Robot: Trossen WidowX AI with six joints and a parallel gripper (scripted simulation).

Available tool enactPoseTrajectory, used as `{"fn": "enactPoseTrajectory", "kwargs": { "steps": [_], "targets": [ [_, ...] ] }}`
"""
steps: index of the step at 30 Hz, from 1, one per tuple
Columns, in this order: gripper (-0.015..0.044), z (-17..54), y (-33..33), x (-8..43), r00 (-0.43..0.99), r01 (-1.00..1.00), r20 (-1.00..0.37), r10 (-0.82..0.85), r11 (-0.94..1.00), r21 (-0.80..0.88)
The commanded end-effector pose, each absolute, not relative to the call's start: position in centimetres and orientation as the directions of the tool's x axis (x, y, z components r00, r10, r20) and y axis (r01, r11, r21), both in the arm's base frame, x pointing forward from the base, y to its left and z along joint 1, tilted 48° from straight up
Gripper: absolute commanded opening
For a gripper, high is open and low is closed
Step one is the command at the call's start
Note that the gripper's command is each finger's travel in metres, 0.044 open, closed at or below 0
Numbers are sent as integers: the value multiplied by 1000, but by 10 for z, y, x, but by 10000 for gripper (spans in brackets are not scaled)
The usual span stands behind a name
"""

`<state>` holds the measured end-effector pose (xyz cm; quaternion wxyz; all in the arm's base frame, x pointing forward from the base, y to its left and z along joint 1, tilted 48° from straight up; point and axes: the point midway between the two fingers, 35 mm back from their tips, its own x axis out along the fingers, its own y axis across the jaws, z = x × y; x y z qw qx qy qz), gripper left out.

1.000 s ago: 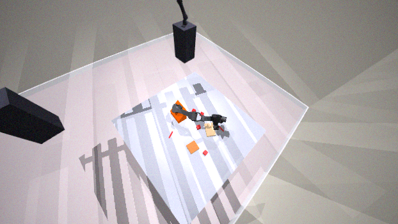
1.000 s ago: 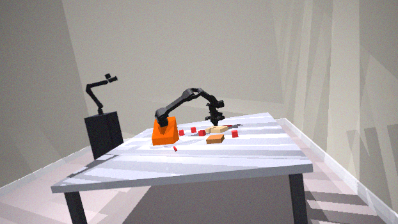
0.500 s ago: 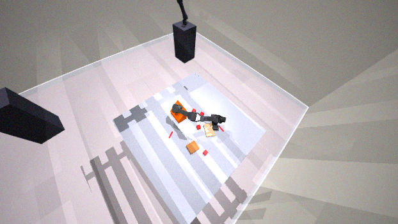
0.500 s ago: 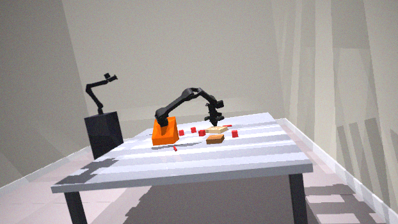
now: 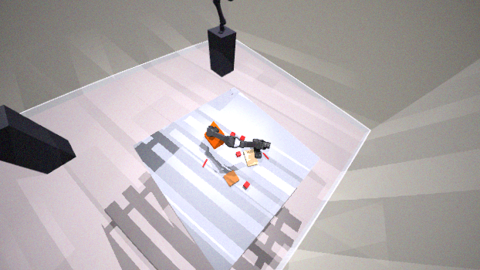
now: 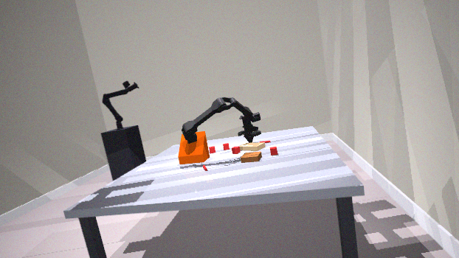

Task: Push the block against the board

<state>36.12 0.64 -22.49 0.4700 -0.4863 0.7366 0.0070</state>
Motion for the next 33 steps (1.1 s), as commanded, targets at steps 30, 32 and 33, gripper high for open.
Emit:
{"fn": "enactPoseTrajectory", "kwargs": {
  "steps": [30,32,33],
  "targets": [
    [0,-210,-10,348,-104,-732,-689,-718,524,-436],
    [0,-209,-11,347,-104,-732,-688,-718,524,-435],
    [0,-208,-12,347,-104,-732,-688,-718,524,-435]
  ]
}}
